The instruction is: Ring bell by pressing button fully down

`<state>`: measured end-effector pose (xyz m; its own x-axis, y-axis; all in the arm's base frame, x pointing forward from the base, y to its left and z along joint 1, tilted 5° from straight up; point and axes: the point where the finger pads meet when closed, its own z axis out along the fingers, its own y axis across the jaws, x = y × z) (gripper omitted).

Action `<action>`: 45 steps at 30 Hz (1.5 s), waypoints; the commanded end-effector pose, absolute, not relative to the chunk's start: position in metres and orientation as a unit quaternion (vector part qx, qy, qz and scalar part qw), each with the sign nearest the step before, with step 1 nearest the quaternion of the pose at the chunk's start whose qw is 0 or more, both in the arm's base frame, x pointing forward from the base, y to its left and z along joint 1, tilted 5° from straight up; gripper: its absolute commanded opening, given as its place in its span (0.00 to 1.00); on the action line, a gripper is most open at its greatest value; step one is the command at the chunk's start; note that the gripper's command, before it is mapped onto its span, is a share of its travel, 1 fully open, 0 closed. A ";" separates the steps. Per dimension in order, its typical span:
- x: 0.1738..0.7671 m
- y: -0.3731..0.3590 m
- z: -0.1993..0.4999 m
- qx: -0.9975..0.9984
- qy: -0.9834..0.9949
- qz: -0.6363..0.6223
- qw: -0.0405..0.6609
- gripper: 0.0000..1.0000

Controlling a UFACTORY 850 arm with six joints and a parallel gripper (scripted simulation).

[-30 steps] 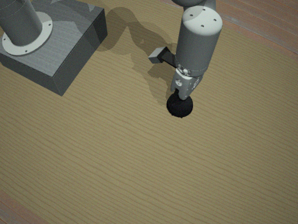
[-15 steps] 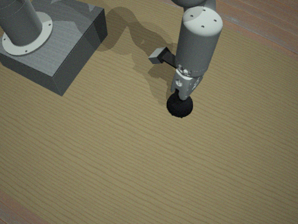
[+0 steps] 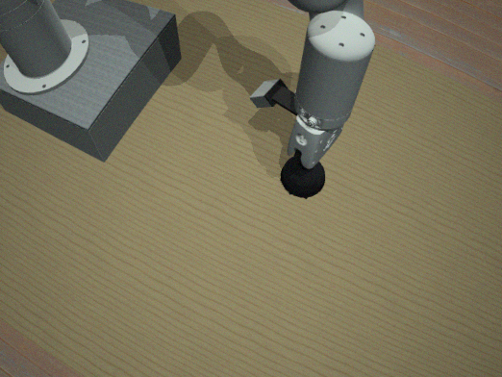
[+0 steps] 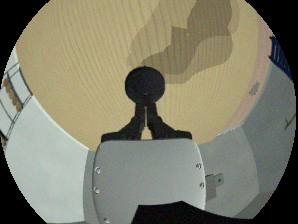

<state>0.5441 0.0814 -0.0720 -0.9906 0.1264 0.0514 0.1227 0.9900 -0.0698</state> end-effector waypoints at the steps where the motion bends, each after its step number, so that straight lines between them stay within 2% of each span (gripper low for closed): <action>1: 0.545 0.082 -0.073 -0.062 -0.997 0.033 0.027 0.00; 18: 0.545 0.082 -0.067 -0.062 -0.997 0.033 0.027 0.00; 45: 0.548 0.086 -0.009 -0.062 -0.997 0.033 0.027 0.00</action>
